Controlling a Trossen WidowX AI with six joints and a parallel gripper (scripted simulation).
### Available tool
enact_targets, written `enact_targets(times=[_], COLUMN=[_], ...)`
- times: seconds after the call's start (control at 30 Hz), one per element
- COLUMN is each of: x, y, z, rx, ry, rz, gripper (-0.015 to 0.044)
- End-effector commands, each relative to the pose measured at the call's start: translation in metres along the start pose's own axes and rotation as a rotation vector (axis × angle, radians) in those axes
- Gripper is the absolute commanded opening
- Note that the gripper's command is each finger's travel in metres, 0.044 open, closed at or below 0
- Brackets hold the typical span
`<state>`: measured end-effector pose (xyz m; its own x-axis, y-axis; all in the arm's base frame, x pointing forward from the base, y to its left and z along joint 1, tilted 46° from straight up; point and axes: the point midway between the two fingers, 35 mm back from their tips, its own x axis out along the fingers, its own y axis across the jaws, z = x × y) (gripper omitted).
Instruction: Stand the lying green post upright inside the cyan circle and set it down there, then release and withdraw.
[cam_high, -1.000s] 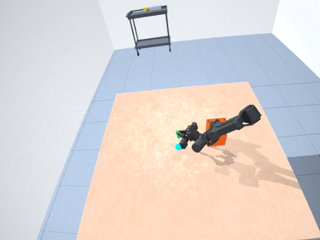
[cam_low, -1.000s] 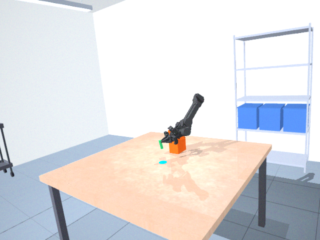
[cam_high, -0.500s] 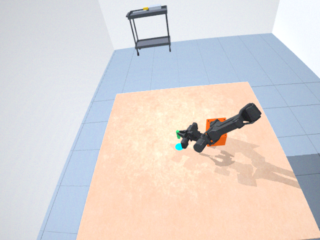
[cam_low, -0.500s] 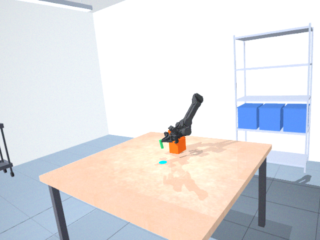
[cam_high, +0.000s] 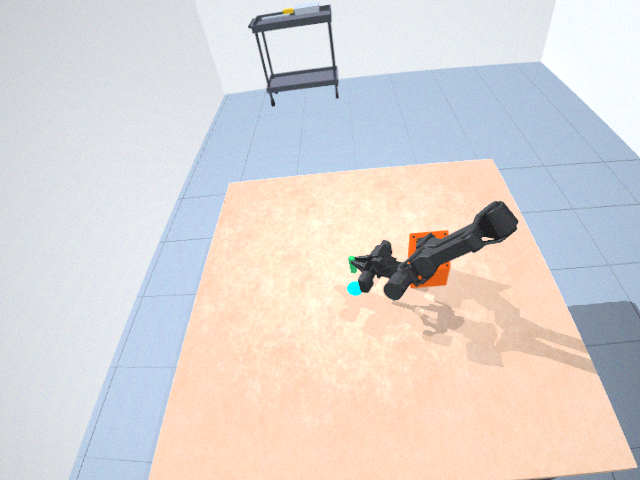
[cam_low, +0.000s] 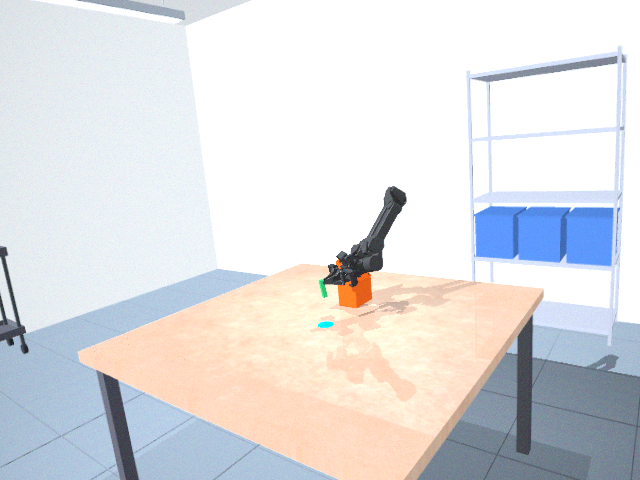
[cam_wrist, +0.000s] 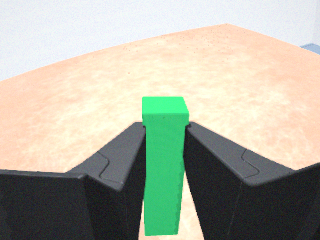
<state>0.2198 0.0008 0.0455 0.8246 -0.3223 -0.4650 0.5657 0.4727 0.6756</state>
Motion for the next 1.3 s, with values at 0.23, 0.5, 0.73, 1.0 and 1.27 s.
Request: enact_targets(times=[0.23, 0.5, 0.73, 1.0, 1.27], x=[0.004, 0.006, 0.008, 0.010, 0.012], y=[0.003, 0.005, 0.006, 0.007, 0.007], z=[-0.009, -0.017, -0.024, -0.033, -0.042], rx=[-0.009, -0.018, -0.025, -0.034, -0.043], ry=[-0.011, -0.017, -0.022, -0.028, -0.035], rz=[0.002, 0.008, 0.014, 0.023, 0.032], gripper=[0.0023, 0.0023, 0.0023, 0.0023, 0.0023])
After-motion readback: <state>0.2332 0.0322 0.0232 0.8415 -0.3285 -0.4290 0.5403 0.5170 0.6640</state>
